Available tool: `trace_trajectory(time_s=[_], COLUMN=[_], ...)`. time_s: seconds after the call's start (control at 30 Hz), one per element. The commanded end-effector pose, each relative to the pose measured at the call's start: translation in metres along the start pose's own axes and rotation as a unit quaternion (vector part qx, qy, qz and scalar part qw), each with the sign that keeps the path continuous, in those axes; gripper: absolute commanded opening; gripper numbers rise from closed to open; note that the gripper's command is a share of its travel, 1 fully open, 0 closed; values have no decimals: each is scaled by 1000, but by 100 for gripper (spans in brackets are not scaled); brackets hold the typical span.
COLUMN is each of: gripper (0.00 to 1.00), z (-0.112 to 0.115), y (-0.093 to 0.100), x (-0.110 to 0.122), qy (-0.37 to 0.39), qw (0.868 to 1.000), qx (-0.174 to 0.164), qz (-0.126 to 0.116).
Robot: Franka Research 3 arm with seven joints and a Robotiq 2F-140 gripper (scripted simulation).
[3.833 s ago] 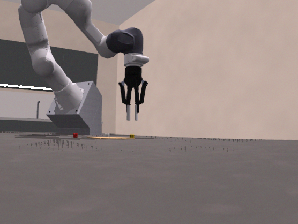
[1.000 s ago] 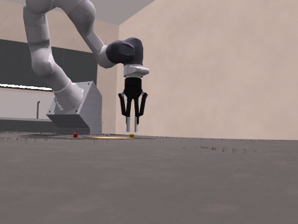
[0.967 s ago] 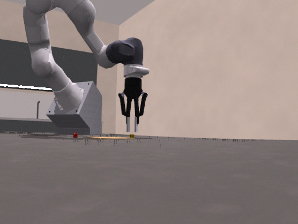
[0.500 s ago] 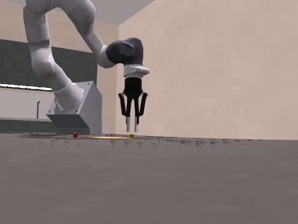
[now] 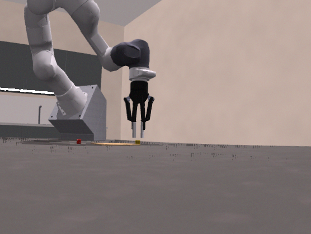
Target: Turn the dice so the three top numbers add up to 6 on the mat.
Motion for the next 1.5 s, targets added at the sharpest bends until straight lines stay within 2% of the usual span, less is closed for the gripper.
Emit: trace_trajectory(time_s=[0.0,1.03,1.47], gripper=[19,19,19], z=[0,0,0], y=[-1,-1,-10], x=[-1,-1,-1], qy=[-1,-1,-1], qw=[1000,1000,1000], qx=[0,0,0], qz=[0,0,0])
Point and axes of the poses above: the point where the finger pads meet when closed, its own y axis back along the fingers, its own x axis across the jaws, z = x × y, the point moved 9 cm from there along y, back along the fingers, and after that the axes turned 12 degrees about y, right-handed, at the moved point
